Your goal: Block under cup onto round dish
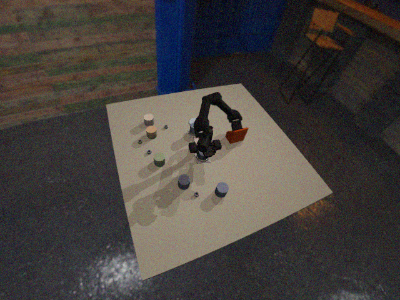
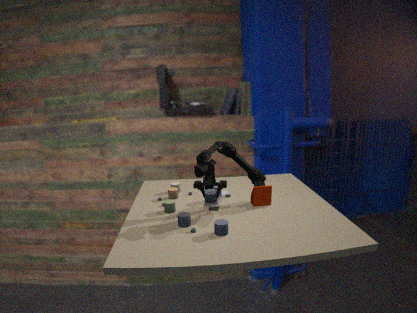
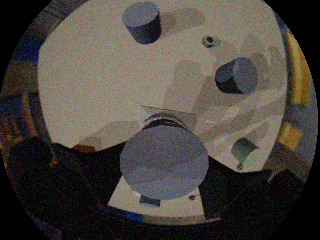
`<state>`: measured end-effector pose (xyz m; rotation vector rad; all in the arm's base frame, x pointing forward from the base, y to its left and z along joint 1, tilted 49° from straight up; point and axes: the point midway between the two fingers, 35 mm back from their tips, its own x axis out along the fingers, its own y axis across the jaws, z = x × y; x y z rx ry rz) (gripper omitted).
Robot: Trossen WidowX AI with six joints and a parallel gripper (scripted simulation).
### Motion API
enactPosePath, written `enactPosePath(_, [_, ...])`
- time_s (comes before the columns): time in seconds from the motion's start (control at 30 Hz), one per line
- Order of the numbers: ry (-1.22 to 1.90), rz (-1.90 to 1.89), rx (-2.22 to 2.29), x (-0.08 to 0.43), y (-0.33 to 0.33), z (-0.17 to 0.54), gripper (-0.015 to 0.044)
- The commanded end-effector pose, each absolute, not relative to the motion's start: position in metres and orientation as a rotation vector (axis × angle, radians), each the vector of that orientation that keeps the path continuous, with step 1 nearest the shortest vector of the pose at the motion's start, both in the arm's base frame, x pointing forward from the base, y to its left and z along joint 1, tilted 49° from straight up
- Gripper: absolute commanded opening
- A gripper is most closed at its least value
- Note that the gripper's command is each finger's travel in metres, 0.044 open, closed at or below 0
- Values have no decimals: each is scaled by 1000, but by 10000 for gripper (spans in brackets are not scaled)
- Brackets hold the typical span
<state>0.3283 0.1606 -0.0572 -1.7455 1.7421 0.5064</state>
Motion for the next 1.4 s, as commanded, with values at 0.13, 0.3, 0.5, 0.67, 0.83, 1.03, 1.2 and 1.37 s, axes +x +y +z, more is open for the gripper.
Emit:
enactPosePath(0.13, [1703, 513, -1736, 329, 181, -50, 0])
enactPosePath(0.3, [1703, 513, -1736, 328, 186, -45, 0])
enactPosePath(0.5, [1704, 513, -1736, 326, 191, -39, 0])
enactPosePath(0.67, [1704, 513, -1736, 325, 195, -35, 0])
enactPosePath(0.83, [1705, 513, -1736, 323, 200, -30, 0])
enactPosePath(1.03, [1705, 512, -1736, 321, 205, -24, 0])
enactPosePath(1.2, [1706, 512, -1736, 320, 209, -19, 0])
enactPosePath(1.37, [1718, 510, -1741, 320, 203, -22, 0])
